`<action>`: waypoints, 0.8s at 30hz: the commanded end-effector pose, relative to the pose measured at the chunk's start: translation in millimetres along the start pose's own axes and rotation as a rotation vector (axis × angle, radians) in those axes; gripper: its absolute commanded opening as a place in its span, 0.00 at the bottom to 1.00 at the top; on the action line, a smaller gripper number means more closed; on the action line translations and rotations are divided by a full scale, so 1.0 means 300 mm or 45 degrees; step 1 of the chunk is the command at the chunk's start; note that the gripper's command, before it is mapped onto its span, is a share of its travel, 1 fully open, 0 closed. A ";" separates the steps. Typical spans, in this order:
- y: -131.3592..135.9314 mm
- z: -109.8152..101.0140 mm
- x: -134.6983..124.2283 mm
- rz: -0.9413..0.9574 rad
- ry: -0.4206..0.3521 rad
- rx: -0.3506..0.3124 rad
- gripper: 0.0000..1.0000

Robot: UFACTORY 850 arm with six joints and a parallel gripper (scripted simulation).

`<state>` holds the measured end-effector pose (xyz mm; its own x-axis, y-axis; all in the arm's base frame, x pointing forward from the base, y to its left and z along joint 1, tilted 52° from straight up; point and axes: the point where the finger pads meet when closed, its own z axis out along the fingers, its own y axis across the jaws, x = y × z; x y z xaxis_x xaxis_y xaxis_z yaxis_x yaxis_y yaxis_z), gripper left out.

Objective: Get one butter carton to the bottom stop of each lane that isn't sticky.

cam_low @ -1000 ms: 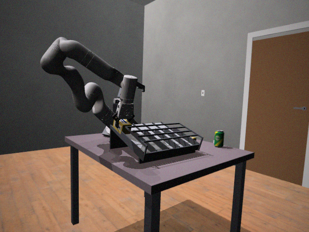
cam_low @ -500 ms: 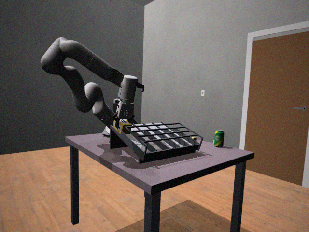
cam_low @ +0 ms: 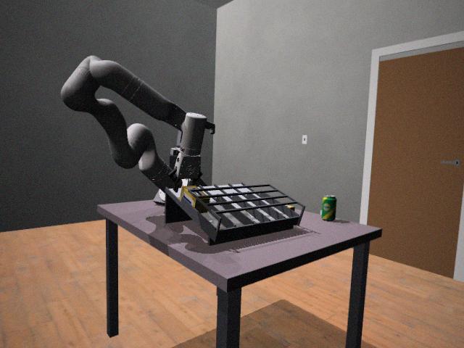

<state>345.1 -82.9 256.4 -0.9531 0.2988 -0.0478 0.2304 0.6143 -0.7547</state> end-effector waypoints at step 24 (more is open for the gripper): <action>0.000 -0.002 -0.001 0.001 -0.001 -0.001 0.78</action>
<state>345.1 -82.9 256.4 -0.9531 0.2988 -0.0478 0.2304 0.6143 -0.7547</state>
